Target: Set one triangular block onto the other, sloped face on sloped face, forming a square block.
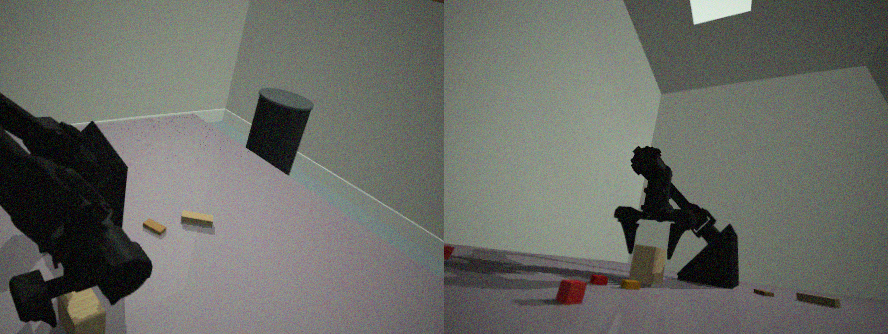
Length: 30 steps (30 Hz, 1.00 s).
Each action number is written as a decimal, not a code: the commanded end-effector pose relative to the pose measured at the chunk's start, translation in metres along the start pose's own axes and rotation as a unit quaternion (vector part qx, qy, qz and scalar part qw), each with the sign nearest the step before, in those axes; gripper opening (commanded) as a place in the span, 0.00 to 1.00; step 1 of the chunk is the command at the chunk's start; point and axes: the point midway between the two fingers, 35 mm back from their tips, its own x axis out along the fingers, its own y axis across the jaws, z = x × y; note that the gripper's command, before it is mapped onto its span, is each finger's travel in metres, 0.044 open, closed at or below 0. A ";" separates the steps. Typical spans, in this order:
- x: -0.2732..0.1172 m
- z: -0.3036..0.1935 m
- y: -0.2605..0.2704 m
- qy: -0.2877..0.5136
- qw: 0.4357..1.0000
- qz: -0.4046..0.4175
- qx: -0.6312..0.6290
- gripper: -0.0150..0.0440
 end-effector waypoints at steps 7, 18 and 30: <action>-0.103 -0.001 -0.001 0.008 1.000 -0.003 0.001 1.00; -0.096 -0.003 -0.002 0.012 1.000 -0.001 -0.002 1.00; -0.096 -0.003 -0.002 0.012 1.000 -0.001 -0.002 1.00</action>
